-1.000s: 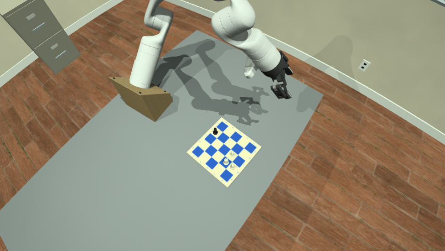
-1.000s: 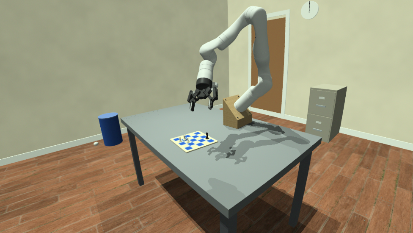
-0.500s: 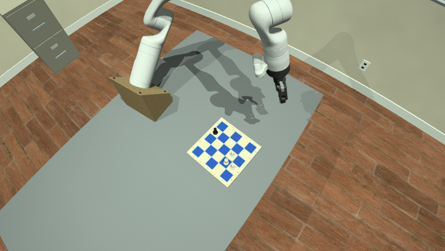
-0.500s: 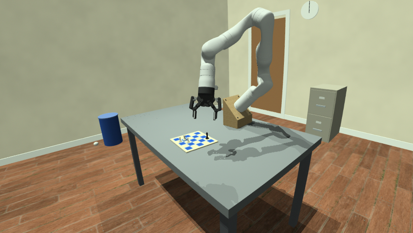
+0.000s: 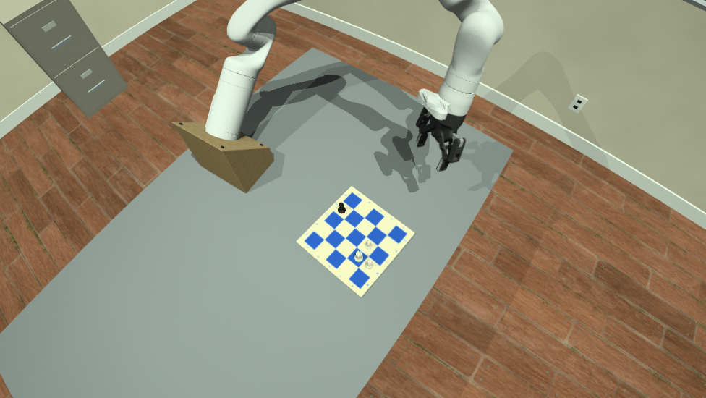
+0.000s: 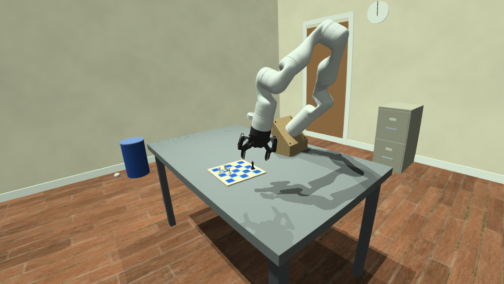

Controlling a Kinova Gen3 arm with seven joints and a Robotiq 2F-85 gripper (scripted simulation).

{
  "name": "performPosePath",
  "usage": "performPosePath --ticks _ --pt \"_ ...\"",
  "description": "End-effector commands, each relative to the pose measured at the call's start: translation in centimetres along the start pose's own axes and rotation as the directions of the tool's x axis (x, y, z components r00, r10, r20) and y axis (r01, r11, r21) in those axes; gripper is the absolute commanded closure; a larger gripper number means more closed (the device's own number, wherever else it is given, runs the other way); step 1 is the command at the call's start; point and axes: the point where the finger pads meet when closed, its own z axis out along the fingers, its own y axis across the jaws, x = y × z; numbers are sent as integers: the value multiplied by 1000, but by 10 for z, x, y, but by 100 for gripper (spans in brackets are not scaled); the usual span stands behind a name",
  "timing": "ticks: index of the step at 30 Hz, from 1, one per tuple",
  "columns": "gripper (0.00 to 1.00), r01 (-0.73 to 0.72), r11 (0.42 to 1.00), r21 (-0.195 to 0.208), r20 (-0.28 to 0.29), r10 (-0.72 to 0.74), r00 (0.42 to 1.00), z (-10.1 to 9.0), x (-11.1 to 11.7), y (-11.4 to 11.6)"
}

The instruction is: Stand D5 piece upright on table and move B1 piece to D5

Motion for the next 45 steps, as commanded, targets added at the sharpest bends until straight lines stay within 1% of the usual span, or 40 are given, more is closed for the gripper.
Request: performPosePath --ticks 1,5,9,12,16,18,23,29,33,45 --pt "0 66 998 -11 -24 -67 998 13 -22 20" --pt "0 169 986 4 -154 -166 974 30 -25 31" --pt "0 261 965 6 -271 -249 930 46 -27 40" --pt "0 321 947 2 -347 -300 888 56 -29 47" --pt "0 387 922 -10 -430 -353 831 68 -31 54" --pt "0 387 922 -10 -430 -353 831 68 -31 54" --pt "0 444 896 -26 -502 -396 769 79 -32 61" --pt "0 481 876 -39 -548 -421 723 86 -34 65" --pt "0 490 871 -42 -559 -427 711 88 -34 66" --pt "0 492 869 -43 -562 -429 708 88 -34 67"
